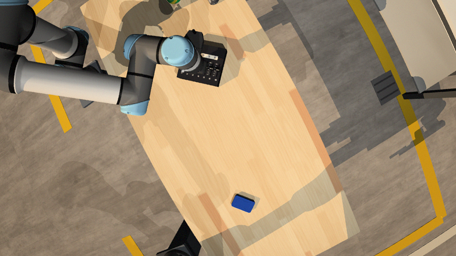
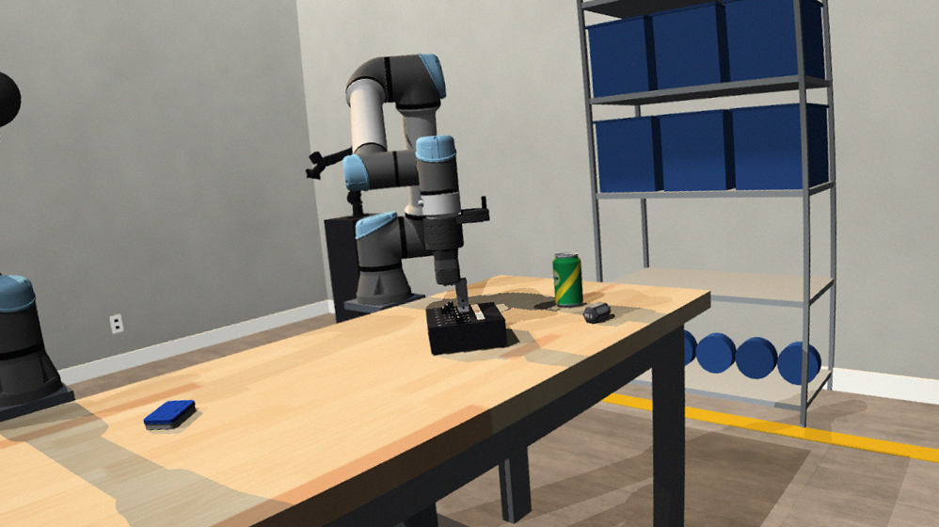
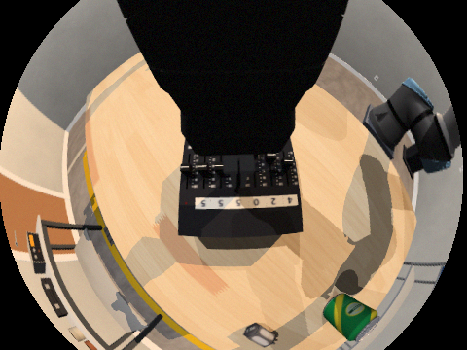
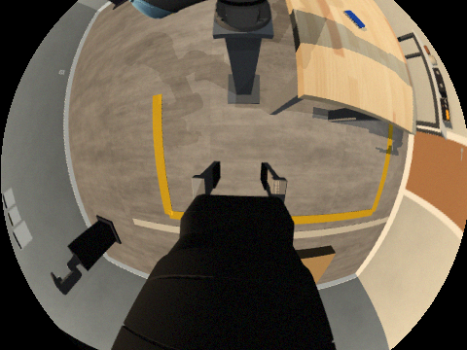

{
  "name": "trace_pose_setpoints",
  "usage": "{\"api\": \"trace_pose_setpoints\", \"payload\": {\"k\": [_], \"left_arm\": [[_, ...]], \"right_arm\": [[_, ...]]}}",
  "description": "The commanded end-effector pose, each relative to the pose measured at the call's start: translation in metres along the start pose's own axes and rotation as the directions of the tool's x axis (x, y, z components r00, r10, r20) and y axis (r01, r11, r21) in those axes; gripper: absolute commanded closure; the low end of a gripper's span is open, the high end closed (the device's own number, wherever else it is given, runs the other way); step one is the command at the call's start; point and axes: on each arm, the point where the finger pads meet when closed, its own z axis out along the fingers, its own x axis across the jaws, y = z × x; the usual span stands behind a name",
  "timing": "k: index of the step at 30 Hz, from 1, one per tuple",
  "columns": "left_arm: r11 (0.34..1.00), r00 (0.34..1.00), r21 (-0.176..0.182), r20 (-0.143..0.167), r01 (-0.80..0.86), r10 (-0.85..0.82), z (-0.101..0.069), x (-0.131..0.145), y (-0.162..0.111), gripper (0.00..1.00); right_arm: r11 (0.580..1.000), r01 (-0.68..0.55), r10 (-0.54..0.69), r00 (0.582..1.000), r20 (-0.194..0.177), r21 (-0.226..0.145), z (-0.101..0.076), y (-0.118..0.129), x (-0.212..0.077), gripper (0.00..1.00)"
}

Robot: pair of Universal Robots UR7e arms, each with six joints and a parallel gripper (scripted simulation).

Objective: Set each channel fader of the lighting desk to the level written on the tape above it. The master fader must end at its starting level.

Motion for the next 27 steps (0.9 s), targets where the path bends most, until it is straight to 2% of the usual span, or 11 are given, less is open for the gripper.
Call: {"api": "trace_pose_setpoints", "payload": {"k": [1, 27], "left_arm": [[1.000, 1.000, 0.000, -0.002, 0.000, 0.000, -0.0006, 0.0004, 0.0000, 1.00], [1.000, 1.000, 0.000, -0.002, 0.000, 0.000, -0.0006, 0.0004, -0.0059, 1.00]], "right_arm": [[1.000, 0.000, 0.000, 1.000, 0.000, -0.002, -0.0005, 0.0004, 0.0001, 0.00], [1.000, 0.000, 0.000, 1.000, 0.000, -0.002, -0.0005, 0.0004, 0.0001, 0.00]]}}
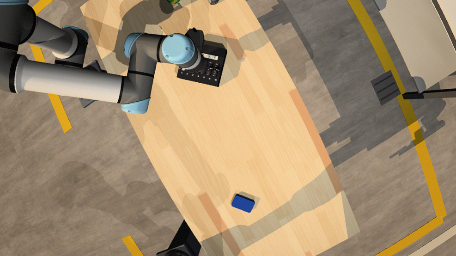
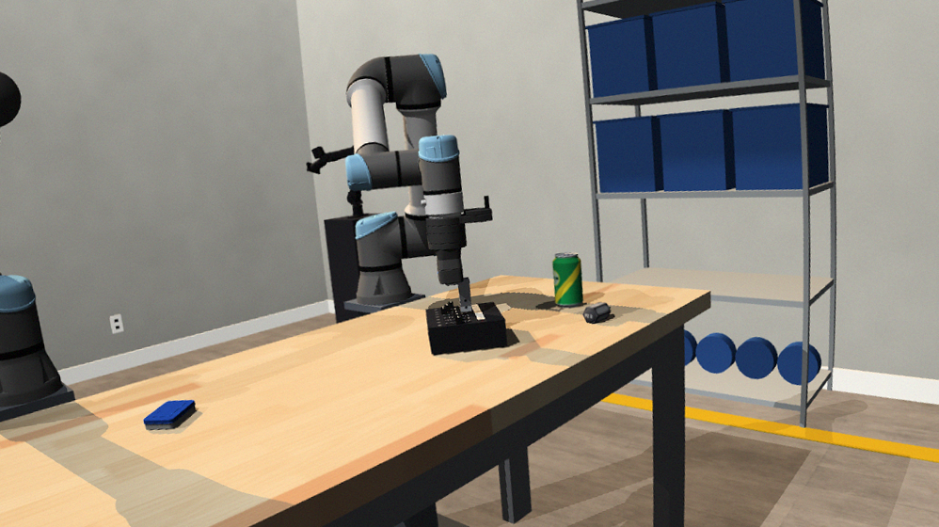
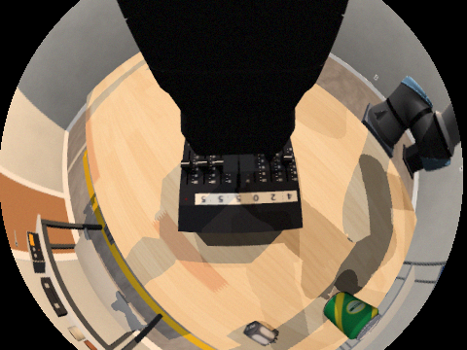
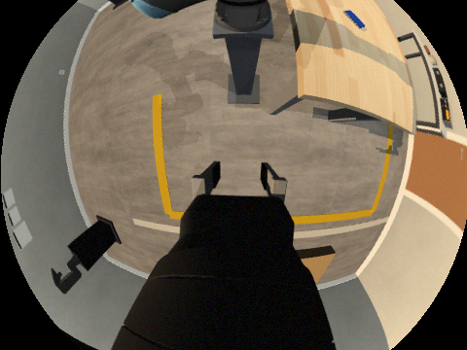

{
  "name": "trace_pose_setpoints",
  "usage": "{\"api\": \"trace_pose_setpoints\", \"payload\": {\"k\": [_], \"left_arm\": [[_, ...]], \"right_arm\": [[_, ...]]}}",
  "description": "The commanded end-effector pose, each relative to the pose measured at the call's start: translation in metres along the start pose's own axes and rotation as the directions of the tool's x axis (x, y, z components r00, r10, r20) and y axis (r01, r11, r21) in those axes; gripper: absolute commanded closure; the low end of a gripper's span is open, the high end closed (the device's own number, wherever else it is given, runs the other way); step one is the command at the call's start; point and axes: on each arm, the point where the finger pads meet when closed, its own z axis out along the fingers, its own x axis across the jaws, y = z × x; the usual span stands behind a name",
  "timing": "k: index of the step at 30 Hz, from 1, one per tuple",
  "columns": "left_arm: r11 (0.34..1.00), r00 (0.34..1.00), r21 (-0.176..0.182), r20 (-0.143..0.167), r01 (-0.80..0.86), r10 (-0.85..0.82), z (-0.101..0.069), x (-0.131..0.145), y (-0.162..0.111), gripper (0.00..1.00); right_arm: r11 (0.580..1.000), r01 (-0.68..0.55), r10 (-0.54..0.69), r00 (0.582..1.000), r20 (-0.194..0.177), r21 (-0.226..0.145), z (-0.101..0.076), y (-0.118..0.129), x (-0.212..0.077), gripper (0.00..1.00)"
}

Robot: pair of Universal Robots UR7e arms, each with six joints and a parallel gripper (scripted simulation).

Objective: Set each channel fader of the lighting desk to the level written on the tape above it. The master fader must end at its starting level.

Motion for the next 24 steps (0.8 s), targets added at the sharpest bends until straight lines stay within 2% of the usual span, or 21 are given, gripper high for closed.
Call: {"api": "trace_pose_setpoints", "payload": {"k": [1, 10, 21, 24], "left_arm": [[1.000, 1.000, 0.000, -0.002, 0.000, 0.000, -0.001, 0.000, 0.000, 1.00], [1.000, 1.000, 0.000, -0.002, 0.000, 0.000, -0.005, 0.000, 0.000, 1.00], [1.000, 1.000, 0.000, -0.002, 0.000, 0.000, -0.034, 0.000, 0.000, 1.00], [1.000, 1.000, 0.000, -0.002, 0.000, 0.000, -0.036, 0.000, 0.000, 1.00]], "right_arm": [[1.000, 0.000, 0.000, 1.000, 0.000, -0.002, -0.001, 0.000, 0.000, 0.00], [1.000, 0.000, 0.000, 1.000, 0.000, -0.002, -0.001, 0.000, 0.000, 0.00], [1.000, 0.000, 0.000, 1.000, 0.000, -0.002, -0.001, 0.000, 0.000, 0.00], [1.000, 0.000, 0.000, 1.000, 0.000, -0.002, -0.001, 0.000, 0.000, 0.00]]}}
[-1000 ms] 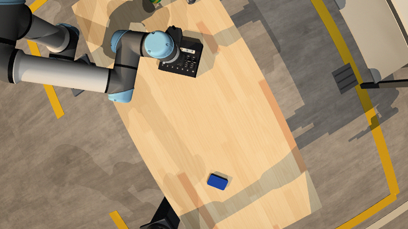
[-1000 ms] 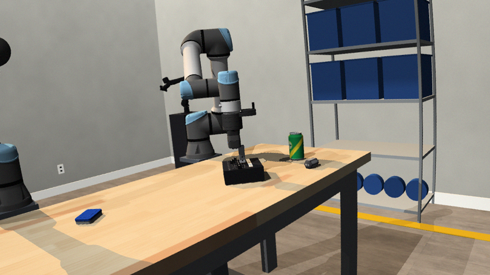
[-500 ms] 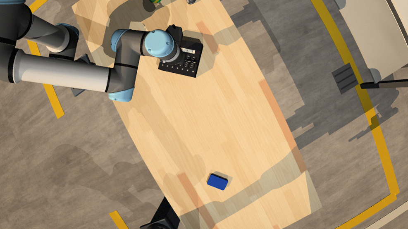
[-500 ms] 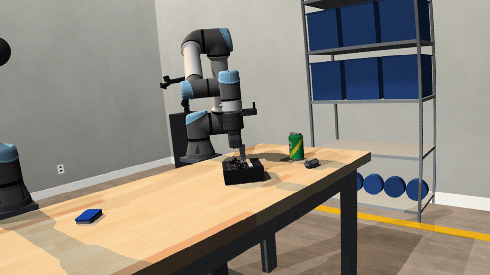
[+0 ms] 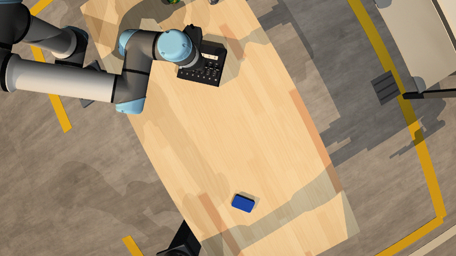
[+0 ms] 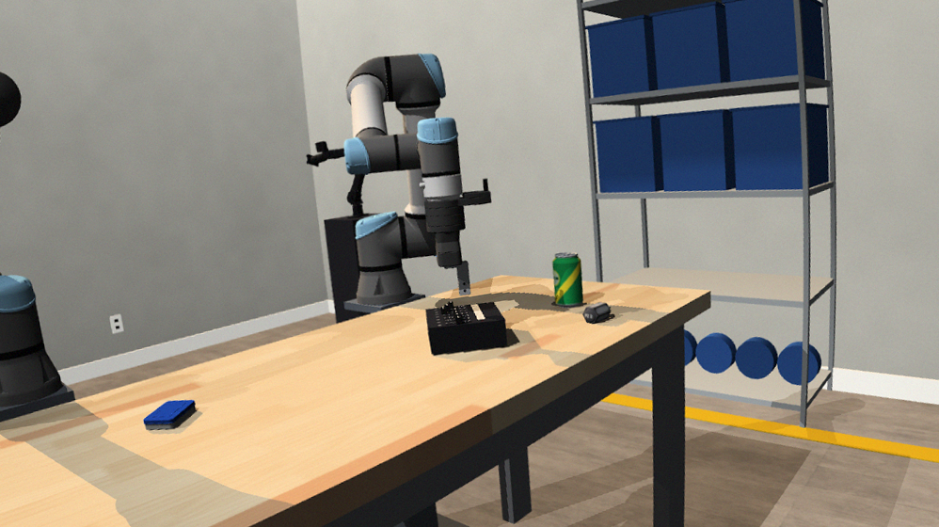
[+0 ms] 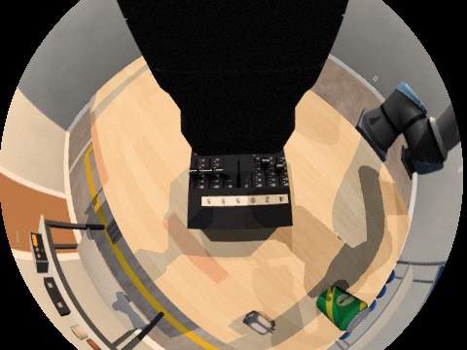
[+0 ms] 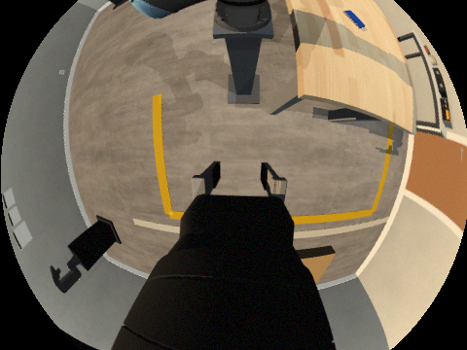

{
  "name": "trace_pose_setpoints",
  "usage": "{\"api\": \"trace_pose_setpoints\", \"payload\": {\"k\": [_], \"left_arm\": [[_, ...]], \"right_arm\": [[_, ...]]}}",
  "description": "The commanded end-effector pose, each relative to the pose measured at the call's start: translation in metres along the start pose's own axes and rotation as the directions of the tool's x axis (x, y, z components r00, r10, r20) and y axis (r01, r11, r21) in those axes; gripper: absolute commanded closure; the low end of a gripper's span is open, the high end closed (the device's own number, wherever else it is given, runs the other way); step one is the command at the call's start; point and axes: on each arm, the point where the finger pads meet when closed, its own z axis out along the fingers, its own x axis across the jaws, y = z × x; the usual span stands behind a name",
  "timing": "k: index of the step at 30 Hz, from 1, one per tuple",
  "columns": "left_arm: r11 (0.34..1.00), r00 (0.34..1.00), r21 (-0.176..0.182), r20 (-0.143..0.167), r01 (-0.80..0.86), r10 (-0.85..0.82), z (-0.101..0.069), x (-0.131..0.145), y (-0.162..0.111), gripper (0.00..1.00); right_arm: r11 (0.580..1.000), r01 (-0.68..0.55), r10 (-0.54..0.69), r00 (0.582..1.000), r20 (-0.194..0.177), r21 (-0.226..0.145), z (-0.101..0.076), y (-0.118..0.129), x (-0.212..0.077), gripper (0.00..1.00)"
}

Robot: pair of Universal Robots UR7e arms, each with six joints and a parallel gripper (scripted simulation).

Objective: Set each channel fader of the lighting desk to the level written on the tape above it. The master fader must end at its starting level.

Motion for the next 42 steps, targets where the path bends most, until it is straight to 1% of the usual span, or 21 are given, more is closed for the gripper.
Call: {"api": "trace_pose_setpoints", "payload": {"k": [1, 5, 17, 18, 22, 25, 31, 33, 38, 42], "left_arm": [[1.000, 1.000, 0.000, -0.002, 0.000, 0.000, -0.004, 0.000, 0.000, 1.00], [1.000, 1.000, 0.000, -0.002, 0.000, 0.000, -0.007, 0.000, 0.000, 1.00], [1.000, 1.000, 0.000, -0.002, 0.000, 0.000, -0.007, 0.000, 0.000, 1.00], [1.000, 1.000, 0.000, -0.002, 0.000, 0.000, -0.007, 0.000, 0.000, 0.00], [1.000, 1.000, 0.000, -0.002, 0.000, 0.000, -0.010, 0.000, 0.000, 0.00], [1.000, 1.000, 0.000, -0.002, 0.000, 0.000, -0.017, 0.000, 0.000, 0.00], [1.000, 1.000, 0.000, -0.002, 0.000, 0.000, -0.043, 0.000, 0.000, 0.00], [1.000, 1.000, 0.000, -0.002, 0.000, 0.000, -0.043, 0.000, 0.000, 0.00], [1.000, 1.000, 0.000, -0.002, 0.000, 0.000, -0.067, 0.000, 0.000, 0.00], [1.000, 1.000, 0.000, -0.002, 0.000, 0.000, -0.081, 0.000, 0.000, 0.00]], "right_arm": [[1.000, 0.000, 0.000, 1.000, 0.000, -0.002, -0.001, 0.000, 0.000, 0.00], [1.000, 0.000, 0.000, 1.000, 0.000, -0.002, -0.001, 0.000, 0.000, 0.00], [1.000, 0.000, 0.000, 1.000, 0.000, -0.002, -0.001, 0.000, 0.000, 0.00], [1.000, 0.000, 0.000, 1.000, 0.000, -0.002, -0.001, 0.000, 0.000, 0.00], [1.000, 0.000, 0.000, 1.000, 0.000, -0.002, -0.001, 0.000, 0.000, 0.00], [1.000, 0.000, 0.000, 1.000, 0.000, -0.002, -0.001, 0.000, 0.000, 0.00], [1.000, 0.000, 0.000, 1.000, 0.000, -0.002, -0.001, 0.000, 0.000, 0.00], [1.000, 0.000, 0.000, 1.000, 0.000, -0.002, -0.001, 0.000, 0.000, 0.00], [1.000, 0.000, 0.000, 1.000, 0.000, -0.002, -0.001, 0.000, 0.000, 0.00], [1.000, 0.000, 0.000, 1.000, 0.000, -0.002, -0.001, 0.000, 0.000, 0.00]]}}
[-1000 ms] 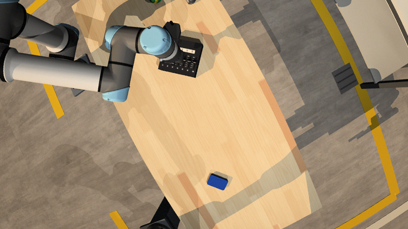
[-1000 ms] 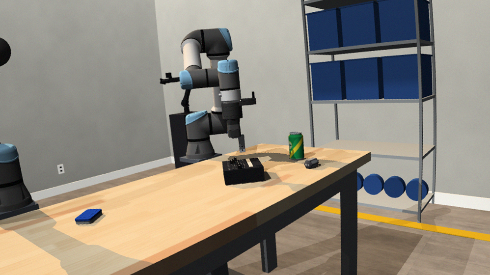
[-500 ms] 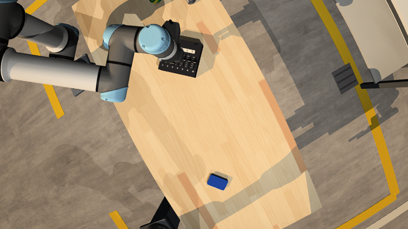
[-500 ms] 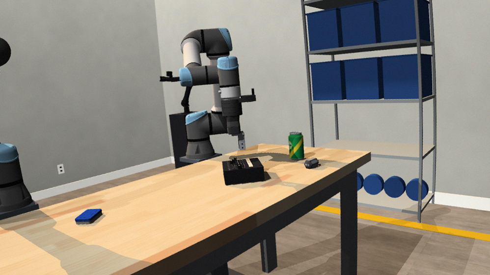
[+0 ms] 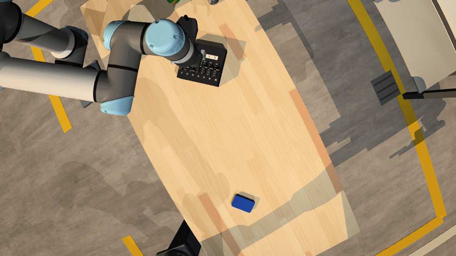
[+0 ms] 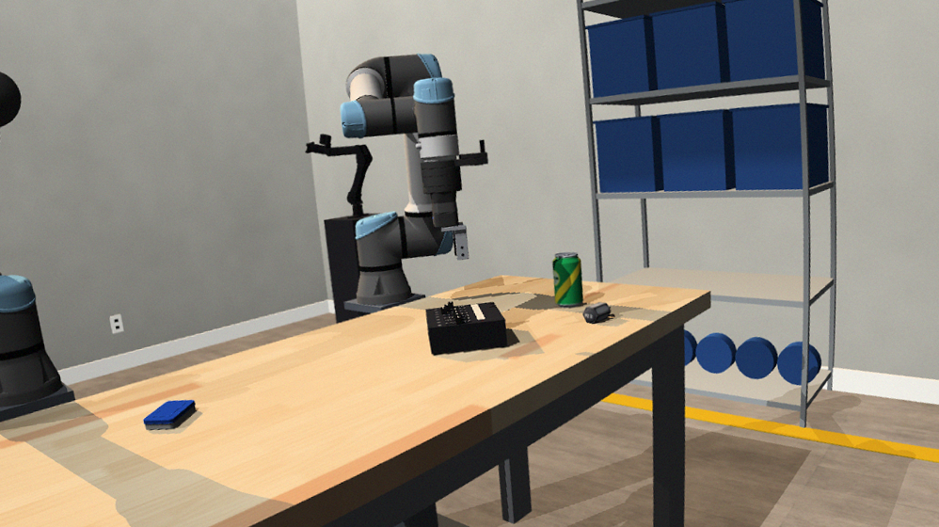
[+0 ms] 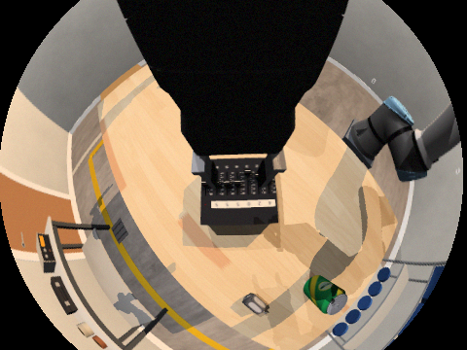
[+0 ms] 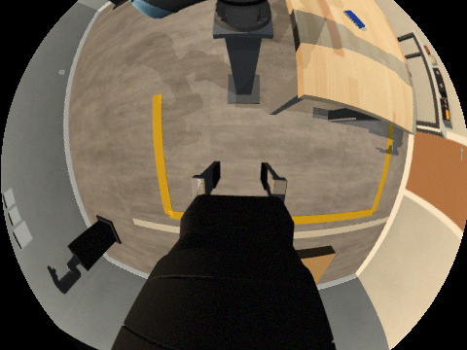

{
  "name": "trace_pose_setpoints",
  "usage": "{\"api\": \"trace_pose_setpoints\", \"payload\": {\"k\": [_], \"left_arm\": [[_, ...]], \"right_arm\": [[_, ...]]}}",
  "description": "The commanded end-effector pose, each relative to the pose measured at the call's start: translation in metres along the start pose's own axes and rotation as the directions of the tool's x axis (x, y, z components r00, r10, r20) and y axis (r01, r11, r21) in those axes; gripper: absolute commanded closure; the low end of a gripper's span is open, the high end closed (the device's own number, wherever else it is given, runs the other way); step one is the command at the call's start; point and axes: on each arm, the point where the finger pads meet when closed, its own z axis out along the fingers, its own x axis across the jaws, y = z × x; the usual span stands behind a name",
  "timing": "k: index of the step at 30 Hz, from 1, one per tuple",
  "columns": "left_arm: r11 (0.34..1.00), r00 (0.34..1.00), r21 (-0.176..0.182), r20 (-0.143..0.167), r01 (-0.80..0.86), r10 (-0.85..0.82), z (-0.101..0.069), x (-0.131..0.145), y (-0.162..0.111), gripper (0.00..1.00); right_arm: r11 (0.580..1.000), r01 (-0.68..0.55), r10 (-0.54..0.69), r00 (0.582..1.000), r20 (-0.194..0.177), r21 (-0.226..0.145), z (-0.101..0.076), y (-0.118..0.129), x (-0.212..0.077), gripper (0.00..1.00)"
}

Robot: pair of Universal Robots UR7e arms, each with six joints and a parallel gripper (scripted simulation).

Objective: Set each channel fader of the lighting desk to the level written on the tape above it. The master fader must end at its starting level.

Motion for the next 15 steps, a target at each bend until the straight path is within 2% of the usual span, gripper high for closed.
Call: {"api": "trace_pose_setpoints", "payload": {"k": [1, 15], "left_arm": [[1.000, 1.000, 0.000, -0.001, 0.000, 0.000, -0.0079, 0.0002, 0.0000, 0.00], [1.000, 1.000, 0.000, -0.001, 0.000, 0.000, -0.0123, 0.0002, 0.0000, 0.00]], "right_arm": [[1.000, 0.000, 0.000, 1.000, 0.000, -0.002, -0.0005, 0.0004, 0.0001, 0.00], [1.000, 0.000, 0.000, 1.000, 0.000, -0.002, -0.0005, 0.0004, 0.0001, 0.00]]}}
